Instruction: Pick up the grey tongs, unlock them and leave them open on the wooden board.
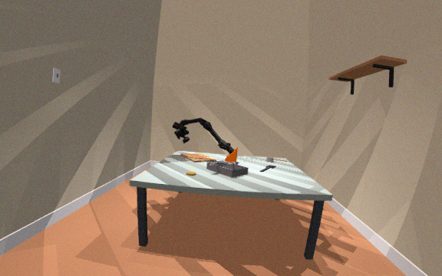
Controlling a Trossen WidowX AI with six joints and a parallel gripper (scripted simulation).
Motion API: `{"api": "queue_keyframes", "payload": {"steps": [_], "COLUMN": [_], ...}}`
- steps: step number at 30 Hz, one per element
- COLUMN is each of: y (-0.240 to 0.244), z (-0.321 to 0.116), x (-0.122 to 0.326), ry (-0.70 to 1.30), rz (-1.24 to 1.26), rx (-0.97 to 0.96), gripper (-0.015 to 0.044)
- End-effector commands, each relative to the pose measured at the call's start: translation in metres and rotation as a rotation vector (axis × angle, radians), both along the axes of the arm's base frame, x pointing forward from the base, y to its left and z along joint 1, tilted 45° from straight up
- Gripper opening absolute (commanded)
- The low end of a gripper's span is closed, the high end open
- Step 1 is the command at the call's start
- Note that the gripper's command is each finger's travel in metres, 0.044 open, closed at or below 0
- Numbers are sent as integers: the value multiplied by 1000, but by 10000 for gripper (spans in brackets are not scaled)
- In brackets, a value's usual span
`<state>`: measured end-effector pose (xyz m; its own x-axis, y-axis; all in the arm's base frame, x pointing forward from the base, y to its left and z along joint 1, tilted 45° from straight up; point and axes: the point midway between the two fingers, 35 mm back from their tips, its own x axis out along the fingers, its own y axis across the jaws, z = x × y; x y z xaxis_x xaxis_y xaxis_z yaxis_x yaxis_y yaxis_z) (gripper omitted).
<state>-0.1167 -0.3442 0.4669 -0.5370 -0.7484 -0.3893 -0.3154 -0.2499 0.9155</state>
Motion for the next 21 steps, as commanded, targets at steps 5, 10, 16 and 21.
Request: {"api": "queue_keyframes", "payload": {"steps": [5,10,16,21], "y": [-12,-29,-43,-36], "z": [-12,-32,-70,-105], "x": [23,67,152,226], "ry": [30,86,194,317], "rz": [87,237,513,754], "rx": [47,120,220,297], "gripper": [269,260,260,260]}}
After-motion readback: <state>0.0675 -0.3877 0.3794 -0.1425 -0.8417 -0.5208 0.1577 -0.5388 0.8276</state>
